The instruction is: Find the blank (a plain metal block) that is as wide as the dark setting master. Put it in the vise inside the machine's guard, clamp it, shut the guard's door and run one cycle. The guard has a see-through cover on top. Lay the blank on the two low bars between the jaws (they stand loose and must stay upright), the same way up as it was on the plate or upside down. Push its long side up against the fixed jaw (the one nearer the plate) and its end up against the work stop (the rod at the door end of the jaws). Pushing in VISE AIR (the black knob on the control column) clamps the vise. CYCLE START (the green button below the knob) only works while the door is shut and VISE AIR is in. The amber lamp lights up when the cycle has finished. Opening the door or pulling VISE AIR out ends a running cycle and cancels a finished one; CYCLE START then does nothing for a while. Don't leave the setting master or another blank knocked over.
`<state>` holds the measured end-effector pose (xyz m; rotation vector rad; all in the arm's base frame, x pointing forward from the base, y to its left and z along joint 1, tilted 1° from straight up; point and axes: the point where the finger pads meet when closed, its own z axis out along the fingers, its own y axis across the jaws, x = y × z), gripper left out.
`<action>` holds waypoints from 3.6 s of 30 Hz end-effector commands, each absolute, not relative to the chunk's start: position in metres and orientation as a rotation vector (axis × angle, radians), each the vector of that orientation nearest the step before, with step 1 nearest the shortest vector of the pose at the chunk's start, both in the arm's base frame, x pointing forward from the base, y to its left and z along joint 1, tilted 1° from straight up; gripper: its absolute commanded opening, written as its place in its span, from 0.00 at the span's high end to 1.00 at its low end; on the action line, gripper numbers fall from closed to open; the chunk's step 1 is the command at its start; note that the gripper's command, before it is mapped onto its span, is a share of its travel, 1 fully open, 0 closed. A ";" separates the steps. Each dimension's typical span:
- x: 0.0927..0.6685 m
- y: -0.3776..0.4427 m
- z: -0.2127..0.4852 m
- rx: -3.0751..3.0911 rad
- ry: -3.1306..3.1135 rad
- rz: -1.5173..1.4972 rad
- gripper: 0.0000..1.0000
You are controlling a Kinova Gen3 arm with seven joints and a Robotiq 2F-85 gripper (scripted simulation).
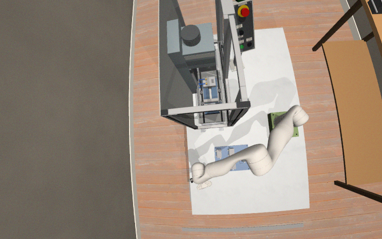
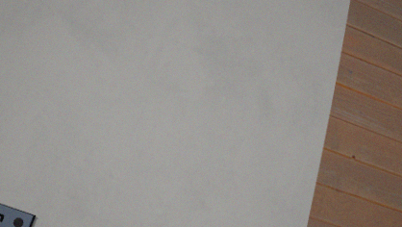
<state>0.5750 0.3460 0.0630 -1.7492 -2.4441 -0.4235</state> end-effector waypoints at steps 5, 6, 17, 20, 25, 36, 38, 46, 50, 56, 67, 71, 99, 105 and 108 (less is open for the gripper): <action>0.576 0.346 0.065 -1.749 -2.445 -0.427 0.00; 0.576 0.346 0.065 -1.749 -2.445 -0.427 0.00; 0.576 0.346 0.065 -1.749 -2.445 -0.427 0.00; 0.576 0.346 0.065 -1.749 -2.445 -0.427 0.90; 0.576 0.346 0.065 -1.749 -2.445 -0.427 0.90; 0.576 0.346 0.065 -1.749 -2.445 -0.427 0.90; 0.576 0.346 0.065 -1.749 -2.445 -0.427 0.90; 0.576 0.346 0.065 -1.749 -2.445 -0.427 0.90; 0.576 0.346 0.065 -1.749 -2.445 -0.427 0.90; 0.536 0.317 0.098 -1.833 -2.517 -0.105 0.90; 0.536 0.317 0.098 -1.833 -2.517 -0.105 0.90; 0.511 0.299 0.116 -1.845 -2.528 -0.035 0.90; 0.458 0.260 0.161 -1.858 -2.536 0.015 0.90; 0.433 0.244 0.180 -1.858 -2.531 0.016 0.90; 0.417 0.232 0.194 -1.858 -2.536 0.016 0.90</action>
